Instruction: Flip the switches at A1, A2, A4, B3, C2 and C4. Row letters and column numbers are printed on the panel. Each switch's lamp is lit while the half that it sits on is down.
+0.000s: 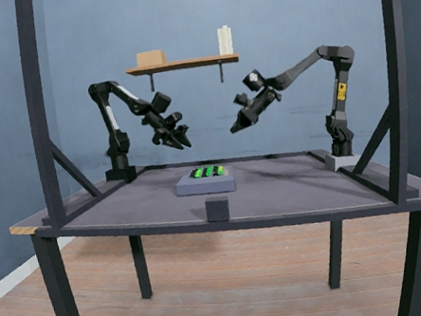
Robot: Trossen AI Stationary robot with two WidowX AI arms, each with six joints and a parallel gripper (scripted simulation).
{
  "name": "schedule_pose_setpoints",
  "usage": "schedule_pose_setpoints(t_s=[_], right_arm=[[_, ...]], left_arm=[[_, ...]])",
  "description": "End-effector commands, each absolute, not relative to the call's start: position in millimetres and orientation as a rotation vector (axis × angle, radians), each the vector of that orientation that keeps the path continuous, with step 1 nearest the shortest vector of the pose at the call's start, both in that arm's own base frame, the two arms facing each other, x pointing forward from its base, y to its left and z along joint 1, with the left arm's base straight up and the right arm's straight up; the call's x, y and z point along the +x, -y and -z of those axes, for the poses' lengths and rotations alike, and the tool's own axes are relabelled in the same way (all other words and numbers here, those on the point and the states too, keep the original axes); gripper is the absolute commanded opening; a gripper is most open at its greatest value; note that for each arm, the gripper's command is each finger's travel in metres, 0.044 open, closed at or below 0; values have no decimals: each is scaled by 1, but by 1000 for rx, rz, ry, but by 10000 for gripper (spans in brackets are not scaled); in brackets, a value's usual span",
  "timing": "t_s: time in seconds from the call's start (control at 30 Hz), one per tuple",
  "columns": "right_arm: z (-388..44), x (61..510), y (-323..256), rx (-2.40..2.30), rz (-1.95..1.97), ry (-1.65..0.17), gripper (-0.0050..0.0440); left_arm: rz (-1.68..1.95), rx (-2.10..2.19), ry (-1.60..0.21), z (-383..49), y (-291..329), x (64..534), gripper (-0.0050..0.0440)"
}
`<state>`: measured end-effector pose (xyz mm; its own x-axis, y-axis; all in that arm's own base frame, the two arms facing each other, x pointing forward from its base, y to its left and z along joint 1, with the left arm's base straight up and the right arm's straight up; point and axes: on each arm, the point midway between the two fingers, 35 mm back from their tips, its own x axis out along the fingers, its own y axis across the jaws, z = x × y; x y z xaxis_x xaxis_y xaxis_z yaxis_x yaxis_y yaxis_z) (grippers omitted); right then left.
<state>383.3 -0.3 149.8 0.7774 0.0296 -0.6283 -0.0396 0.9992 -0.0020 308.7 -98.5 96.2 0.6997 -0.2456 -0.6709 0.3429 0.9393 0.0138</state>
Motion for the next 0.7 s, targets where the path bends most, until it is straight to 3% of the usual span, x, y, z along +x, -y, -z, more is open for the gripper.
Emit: schedule_pose_setpoints(t_s=[0.0, 0.23, 0.47, 0.67], right_arm=[[-217, 375, 7, -4, -14, -554, 400], [-289, 334, 14, 4, 12, -444, 400], [-305, 321, 15, 4, 19, -417, 400], [-293, 311, 16, 4, 17, -445, 400]], left_arm=[[375, 199, -723, -109, 97, 324, 160], [525, 385, -824, -105, 90, 344, 0], [619, 502, -885, -102, 87, 358, 0], [727, 643, -959, -97, 83, 373, 0]])
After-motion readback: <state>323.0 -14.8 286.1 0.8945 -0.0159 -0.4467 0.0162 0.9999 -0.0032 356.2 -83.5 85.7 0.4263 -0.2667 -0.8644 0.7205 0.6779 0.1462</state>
